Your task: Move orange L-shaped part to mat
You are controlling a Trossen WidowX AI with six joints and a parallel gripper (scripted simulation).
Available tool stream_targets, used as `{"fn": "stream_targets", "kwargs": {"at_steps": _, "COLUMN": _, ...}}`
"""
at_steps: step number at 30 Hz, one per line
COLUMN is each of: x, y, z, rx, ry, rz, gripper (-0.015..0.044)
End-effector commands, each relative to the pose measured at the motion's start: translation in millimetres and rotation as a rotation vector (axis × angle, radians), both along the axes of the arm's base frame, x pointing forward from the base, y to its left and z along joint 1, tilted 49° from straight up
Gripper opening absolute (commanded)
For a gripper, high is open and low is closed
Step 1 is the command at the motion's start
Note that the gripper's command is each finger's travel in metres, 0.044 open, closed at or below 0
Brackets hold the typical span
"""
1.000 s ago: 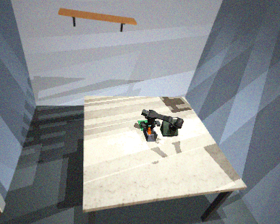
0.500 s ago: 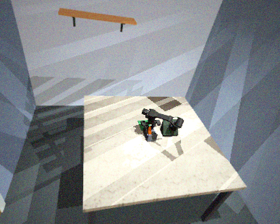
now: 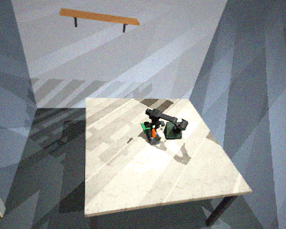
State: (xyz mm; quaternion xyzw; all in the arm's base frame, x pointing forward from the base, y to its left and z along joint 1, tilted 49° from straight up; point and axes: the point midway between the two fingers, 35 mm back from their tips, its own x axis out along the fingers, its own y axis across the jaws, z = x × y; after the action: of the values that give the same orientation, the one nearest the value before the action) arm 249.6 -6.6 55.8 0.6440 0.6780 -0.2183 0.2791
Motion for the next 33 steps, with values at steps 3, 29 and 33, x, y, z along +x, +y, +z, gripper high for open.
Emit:
{"fn": "stream_targets", "kwargs": {"at_steps": 3, "x": 2, "y": -8, "z": 8, "rx": 0.002, "ry": -0.006, "rz": -0.005, "gripper": 0.0}}
{"fn": "stream_targets", "kwargs": {"at_steps": 29, "x": 2, "y": -39, "z": 34, "rx": 0.001, "ry": -0.005, "rz": -0.005, "gripper": 0.0}}
{"fn": "stream_targets", "kwargs": {"at_steps": 33, "x": 2, "y": -40, "z": 35, "rx": 0.001, "ry": -0.005, "rz": -0.005, "gripper": 0.0}}
